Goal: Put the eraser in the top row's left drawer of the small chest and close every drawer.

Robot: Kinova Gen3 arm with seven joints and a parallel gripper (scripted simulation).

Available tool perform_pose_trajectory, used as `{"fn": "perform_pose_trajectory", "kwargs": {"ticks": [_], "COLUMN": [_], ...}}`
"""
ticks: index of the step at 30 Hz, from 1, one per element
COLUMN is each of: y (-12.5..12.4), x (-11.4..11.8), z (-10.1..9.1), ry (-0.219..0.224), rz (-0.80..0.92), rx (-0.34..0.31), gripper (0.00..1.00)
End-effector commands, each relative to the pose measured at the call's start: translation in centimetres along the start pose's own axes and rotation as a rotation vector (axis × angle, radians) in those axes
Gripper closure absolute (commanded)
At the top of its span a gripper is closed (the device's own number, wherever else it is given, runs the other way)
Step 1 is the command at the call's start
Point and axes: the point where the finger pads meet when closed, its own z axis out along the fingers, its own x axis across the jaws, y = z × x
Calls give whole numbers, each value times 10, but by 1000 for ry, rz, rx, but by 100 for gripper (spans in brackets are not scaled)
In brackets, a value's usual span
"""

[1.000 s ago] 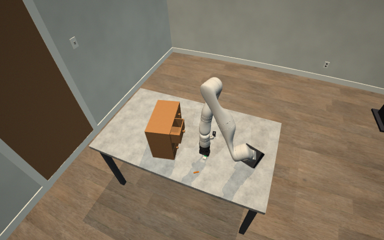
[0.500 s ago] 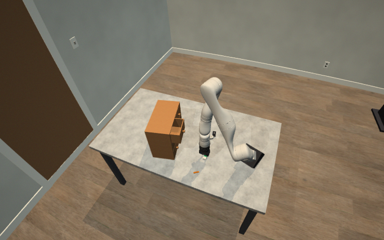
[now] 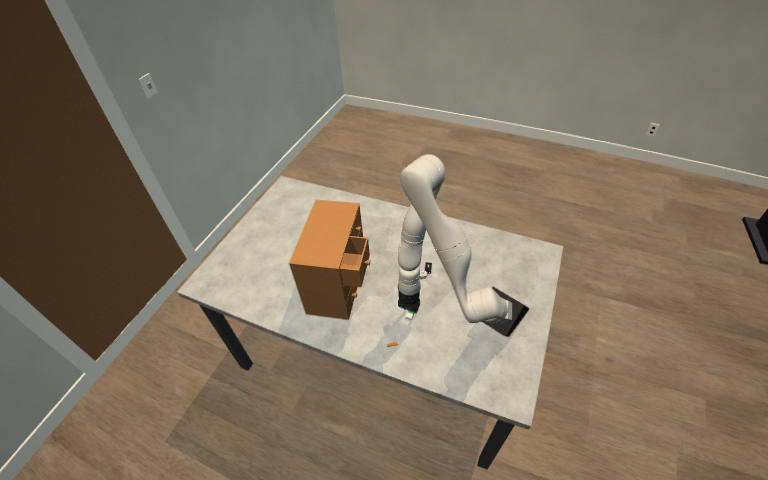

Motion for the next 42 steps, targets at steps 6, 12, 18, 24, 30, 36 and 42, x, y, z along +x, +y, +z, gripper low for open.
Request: {"fn": "perform_pose_trajectory", "kwargs": {"ticks": [6, 12, 18, 24, 30, 36, 42], "y": [-1, 0, 0, 0, 0, 0, 0], "x": [-2, 0, 1, 0, 0, 0, 0], "z": [1, 12, 19, 20, 20, 20, 20], "ry": [-5, -3, 0, -2, -2, -2, -2], "rz": [3, 2, 5, 4, 4, 4, 4], "rx": [1, 0, -3, -1, -1, -1, -1], "gripper": [25, 25, 25, 25, 25, 25, 25]}}
